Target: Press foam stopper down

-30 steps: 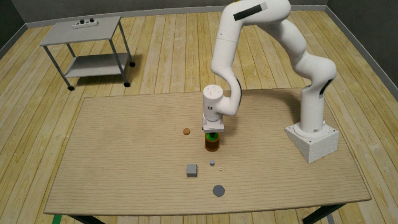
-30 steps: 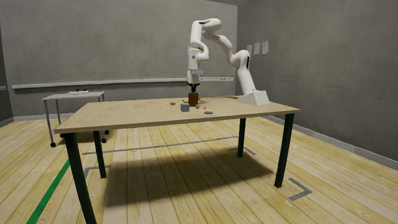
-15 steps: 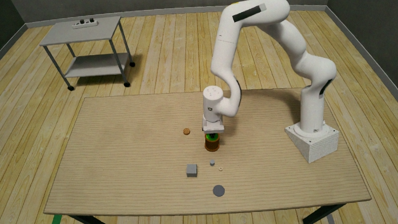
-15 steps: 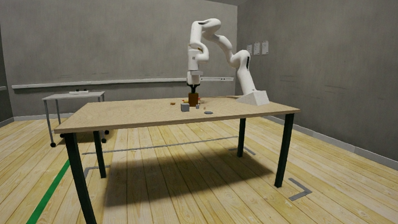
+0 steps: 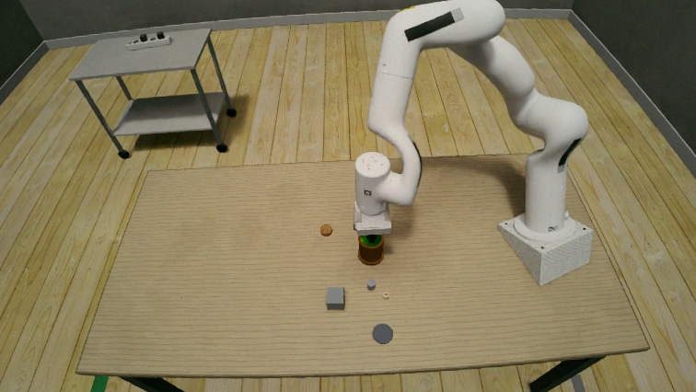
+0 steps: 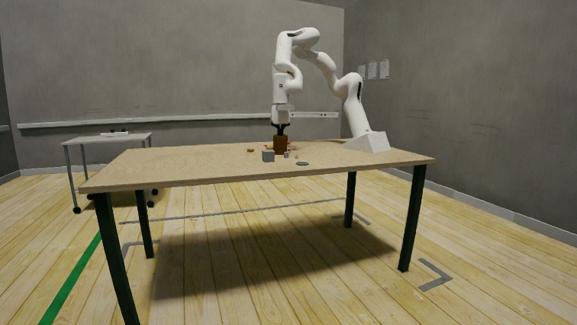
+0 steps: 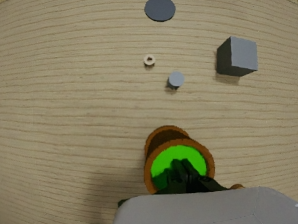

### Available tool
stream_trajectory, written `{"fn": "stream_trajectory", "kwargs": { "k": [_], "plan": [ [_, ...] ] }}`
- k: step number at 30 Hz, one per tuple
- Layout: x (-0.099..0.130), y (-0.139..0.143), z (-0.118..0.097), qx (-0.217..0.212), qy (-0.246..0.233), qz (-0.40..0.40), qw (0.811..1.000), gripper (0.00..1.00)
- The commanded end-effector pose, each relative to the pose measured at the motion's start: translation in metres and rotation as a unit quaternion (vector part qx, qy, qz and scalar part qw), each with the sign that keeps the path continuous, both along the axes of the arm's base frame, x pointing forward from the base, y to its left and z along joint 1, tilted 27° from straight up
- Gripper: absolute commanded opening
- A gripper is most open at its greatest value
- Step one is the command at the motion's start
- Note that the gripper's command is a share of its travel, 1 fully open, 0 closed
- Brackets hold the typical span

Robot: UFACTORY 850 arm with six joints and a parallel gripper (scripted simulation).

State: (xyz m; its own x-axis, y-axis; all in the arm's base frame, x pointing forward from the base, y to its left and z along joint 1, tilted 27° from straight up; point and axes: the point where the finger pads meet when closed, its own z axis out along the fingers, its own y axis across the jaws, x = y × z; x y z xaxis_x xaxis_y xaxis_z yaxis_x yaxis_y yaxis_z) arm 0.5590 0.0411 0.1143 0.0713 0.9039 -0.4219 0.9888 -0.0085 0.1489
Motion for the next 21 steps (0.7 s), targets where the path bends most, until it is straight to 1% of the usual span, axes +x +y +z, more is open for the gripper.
{"fn": "stream_trajectory", "kwargs": {
  "k": [1,21],
  "plan": [
    [0.0006,-0.0003,-0.0007,0.000,-0.001,0.000,1.000,0.00],
    [0.0009,-0.0013,-0.0028,0.000,-0.001,0.000,1.000,0.00]
  ]
}}
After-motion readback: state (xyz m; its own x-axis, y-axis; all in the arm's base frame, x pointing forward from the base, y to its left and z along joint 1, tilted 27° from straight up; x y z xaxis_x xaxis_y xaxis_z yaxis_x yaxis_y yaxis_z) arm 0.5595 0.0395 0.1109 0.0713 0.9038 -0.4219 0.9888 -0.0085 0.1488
